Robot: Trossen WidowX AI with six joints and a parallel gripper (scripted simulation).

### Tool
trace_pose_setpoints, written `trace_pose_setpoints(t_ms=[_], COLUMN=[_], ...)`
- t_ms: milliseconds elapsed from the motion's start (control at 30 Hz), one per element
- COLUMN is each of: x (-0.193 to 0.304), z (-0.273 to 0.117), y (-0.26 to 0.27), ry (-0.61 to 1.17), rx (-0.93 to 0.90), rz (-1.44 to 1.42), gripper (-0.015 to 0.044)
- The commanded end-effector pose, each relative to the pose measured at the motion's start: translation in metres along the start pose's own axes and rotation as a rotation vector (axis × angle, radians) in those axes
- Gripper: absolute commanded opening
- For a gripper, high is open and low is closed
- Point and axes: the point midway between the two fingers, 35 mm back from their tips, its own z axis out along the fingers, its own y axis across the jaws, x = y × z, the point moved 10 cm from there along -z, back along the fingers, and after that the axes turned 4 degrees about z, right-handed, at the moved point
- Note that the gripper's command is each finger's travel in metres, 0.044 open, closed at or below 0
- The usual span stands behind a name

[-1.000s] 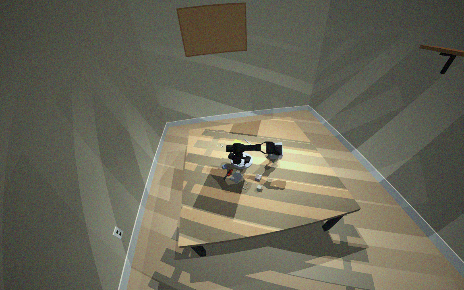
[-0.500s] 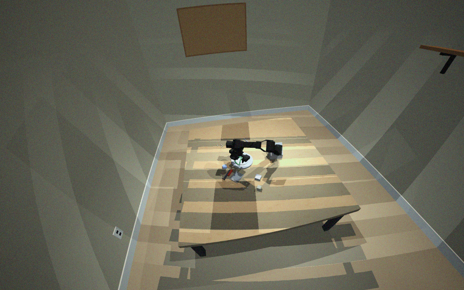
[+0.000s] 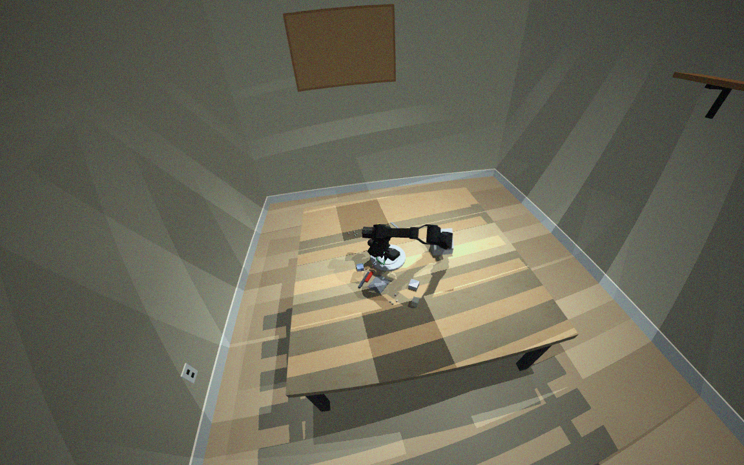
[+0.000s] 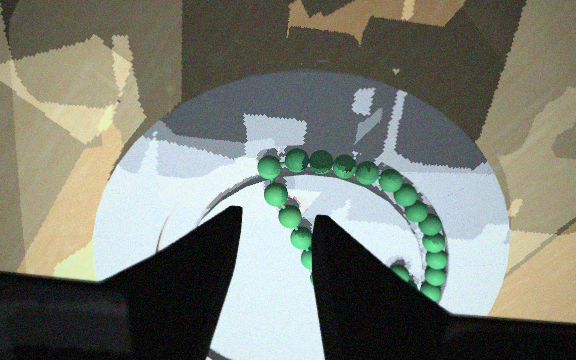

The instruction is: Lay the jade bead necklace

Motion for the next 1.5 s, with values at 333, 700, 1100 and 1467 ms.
trace_pose_setpoints(t_ms=[333,700,1100,1467], x=[0.001,0.002,0.001,0.001], z=[0.018,0.03,0.028,0.028], y=[0.0,0.0,0.001,0.001], ry=[0.003,0.006,0.005,0.005], rx=[-0.005,-0.009,-0.002,-0.002], rz=[0.005,0.01,0.001,0.001], gripper=[0.012,0.012,0.0,0.0])
